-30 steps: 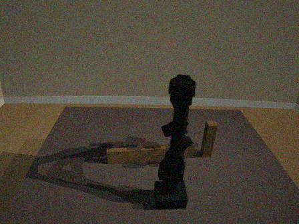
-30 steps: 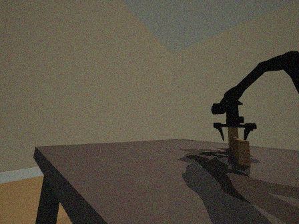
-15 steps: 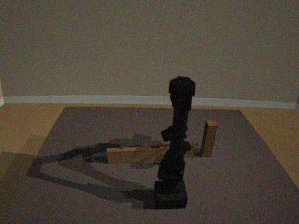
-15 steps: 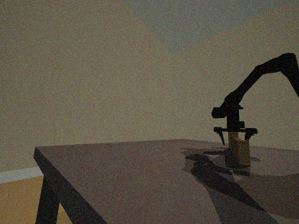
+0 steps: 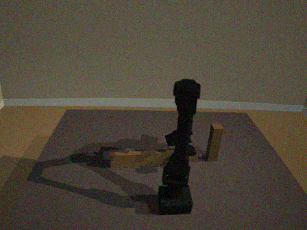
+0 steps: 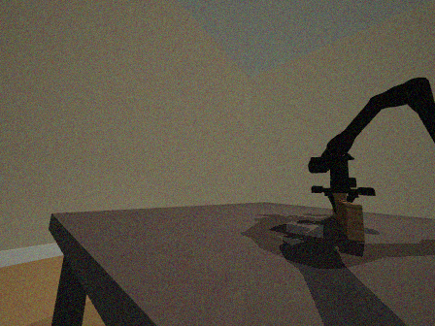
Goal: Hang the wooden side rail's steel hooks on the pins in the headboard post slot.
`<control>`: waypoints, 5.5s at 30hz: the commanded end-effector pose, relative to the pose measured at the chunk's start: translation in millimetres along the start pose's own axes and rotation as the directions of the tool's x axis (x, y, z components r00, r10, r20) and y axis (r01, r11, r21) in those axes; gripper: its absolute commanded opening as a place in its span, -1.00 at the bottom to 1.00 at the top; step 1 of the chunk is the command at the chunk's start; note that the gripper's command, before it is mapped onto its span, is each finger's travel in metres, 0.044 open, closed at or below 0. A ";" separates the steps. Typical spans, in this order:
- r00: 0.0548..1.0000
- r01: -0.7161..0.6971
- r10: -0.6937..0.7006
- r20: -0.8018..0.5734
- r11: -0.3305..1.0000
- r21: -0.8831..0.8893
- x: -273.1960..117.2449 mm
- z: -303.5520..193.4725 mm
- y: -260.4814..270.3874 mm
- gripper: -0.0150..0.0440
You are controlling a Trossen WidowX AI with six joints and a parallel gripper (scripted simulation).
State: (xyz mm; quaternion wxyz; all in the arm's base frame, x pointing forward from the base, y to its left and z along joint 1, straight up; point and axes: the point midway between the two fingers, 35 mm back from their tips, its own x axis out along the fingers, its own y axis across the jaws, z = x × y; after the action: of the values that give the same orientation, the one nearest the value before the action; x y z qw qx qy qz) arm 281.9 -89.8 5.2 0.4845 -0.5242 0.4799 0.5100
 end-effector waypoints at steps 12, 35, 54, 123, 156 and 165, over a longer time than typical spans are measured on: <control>1.000 0.003 -0.003 0.005 1.000 -0.004 0.3 0.8 -0.5 -0.49; 1.000 0.003 -0.004 0.005 0.990 0.144 -0.1 -0.6 -12.9 -0.49; 1.000 -0.006 0.005 0.005 0.991 0.136 0.0 -0.7 -15.1 -0.49; 1.000 0.004 -0.004 0.005 0.990 0.144 -10.2 -0.8 -15.1 -0.49; 1.000 0.004 -0.004 0.005 0.990 0.144 -15.7 -0.8 -15.1 -0.49; 1.000 0.004 -0.004 0.005 0.990 0.144 -17.2 -0.8 -15.1 -0.49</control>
State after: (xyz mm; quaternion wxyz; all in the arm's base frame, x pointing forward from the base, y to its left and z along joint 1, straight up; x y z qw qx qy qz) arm 294.0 -89.1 18.0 0.5202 -0.4839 0.5168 0.4777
